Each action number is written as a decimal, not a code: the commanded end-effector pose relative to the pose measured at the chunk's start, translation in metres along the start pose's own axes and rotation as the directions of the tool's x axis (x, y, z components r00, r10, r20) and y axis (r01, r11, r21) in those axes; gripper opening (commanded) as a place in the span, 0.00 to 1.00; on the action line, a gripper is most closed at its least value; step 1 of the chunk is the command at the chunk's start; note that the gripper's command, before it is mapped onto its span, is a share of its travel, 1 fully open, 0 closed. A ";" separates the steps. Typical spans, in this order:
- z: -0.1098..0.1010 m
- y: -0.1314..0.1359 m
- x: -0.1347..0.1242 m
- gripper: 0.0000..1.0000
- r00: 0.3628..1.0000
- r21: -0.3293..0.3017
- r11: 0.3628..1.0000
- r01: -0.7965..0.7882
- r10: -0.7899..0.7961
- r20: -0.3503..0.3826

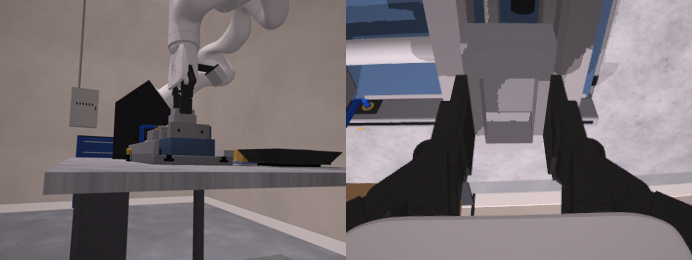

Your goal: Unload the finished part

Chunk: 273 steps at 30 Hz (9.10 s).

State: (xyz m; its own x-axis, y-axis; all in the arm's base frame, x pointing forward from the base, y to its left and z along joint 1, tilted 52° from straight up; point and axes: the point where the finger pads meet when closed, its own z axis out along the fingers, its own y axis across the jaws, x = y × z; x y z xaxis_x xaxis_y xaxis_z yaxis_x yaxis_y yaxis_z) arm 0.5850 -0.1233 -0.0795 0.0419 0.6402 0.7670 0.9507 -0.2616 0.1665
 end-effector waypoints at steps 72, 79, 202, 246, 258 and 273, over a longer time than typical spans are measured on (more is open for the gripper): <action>-0.025 0.049 0.251 0.00 0.995 -0.003 0.995 0.099 -0.099 0.000; -0.025 0.049 0.251 0.00 0.995 -0.003 0.995 0.099 -0.099 0.000; 0.075 0.051 0.251 0.00 0.995 -0.001 0.995 0.099 -0.099 0.001; 0.088 0.051 0.250 0.00 0.995 -0.001 0.995 0.099 -0.099 0.001; 0.088 0.051 0.250 0.69 0.995 -0.001 0.995 0.099 -0.099 0.001; 0.088 0.051 0.250 0.69 0.995 -0.001 0.995 0.099 -0.099 0.001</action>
State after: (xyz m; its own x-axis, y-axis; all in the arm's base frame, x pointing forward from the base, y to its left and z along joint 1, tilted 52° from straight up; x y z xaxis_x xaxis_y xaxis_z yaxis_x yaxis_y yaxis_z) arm 0.6703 0.0878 0.0660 -0.0521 0.6634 0.7465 0.9502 -0.1971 0.2415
